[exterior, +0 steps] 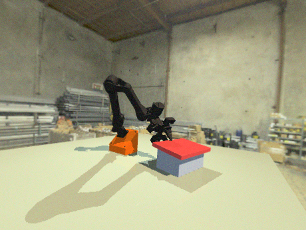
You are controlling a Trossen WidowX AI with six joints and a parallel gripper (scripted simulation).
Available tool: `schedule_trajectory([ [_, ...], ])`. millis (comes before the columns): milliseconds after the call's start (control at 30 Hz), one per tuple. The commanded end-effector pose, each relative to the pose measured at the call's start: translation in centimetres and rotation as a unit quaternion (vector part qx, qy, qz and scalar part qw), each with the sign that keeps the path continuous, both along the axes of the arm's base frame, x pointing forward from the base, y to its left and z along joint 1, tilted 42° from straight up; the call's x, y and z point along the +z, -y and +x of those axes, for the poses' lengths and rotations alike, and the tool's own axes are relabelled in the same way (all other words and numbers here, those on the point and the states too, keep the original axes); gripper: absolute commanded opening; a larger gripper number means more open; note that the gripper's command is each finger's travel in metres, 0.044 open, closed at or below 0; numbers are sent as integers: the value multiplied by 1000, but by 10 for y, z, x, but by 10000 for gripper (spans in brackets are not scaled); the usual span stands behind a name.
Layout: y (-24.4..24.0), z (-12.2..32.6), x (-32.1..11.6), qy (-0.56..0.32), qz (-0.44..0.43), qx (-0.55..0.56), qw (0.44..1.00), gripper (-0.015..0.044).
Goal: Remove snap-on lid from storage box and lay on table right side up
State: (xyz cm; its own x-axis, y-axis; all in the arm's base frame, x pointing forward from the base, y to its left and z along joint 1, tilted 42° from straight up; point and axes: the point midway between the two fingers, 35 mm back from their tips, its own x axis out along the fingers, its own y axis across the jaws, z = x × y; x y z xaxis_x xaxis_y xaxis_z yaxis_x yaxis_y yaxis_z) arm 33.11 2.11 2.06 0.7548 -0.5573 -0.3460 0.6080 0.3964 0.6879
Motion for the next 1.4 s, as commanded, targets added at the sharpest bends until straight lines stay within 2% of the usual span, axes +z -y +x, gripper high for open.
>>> schedule_trajectory([
  [0, 0, 1, 0, -1, 0, 1, 1000, 0],
  [1367, -5, 3, 7, -1, 1, 3, 1000, 0],
])
